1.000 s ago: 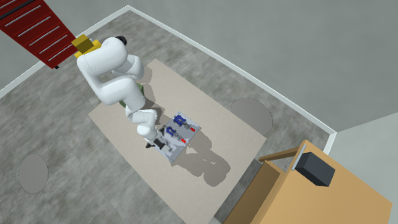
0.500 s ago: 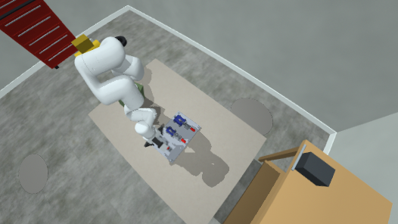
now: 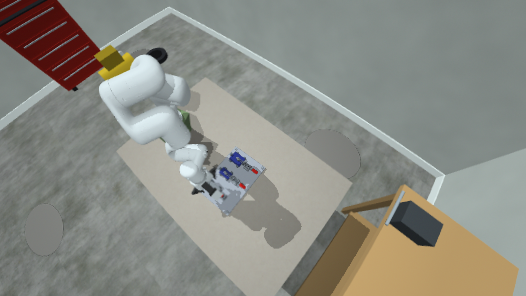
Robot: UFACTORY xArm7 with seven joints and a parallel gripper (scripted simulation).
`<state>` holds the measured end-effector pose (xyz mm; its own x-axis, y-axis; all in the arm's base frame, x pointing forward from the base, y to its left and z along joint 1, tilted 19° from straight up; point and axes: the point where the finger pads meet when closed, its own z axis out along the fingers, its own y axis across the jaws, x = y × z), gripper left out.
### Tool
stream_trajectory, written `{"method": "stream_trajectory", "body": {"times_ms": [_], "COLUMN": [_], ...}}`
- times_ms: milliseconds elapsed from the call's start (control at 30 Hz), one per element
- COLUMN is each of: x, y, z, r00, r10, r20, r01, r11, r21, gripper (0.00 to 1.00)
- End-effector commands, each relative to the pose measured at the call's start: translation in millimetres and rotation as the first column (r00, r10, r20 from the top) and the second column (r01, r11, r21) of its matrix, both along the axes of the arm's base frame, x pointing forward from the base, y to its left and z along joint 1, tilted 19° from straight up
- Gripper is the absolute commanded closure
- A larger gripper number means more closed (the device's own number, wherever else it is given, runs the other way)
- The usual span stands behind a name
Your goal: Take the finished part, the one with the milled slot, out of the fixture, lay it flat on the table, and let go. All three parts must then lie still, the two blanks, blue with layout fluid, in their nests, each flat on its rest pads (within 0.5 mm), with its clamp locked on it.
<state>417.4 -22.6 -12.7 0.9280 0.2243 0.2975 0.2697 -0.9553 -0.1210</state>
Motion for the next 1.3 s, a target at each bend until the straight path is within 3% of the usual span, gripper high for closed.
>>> {"method": "stream_trajectory", "body": {"times_ms": [0,467,1267], "x": [6.1,12.8,13.3], "y": [2.7,7.6,7.8], "z": [-16.3,-41.1,-42.3], "r00": [1.0,1.0,1.0], "r10": [-0.001,-0.001,-0.001], "r20": [0.002,0.002,0.002], "r01": [0.001,0.001,0.001], "r11": [1.0,1.0,1.0], "r21": [-0.003,-0.003,-0.003], "gripper": [0.0,0.0,0.0]}}
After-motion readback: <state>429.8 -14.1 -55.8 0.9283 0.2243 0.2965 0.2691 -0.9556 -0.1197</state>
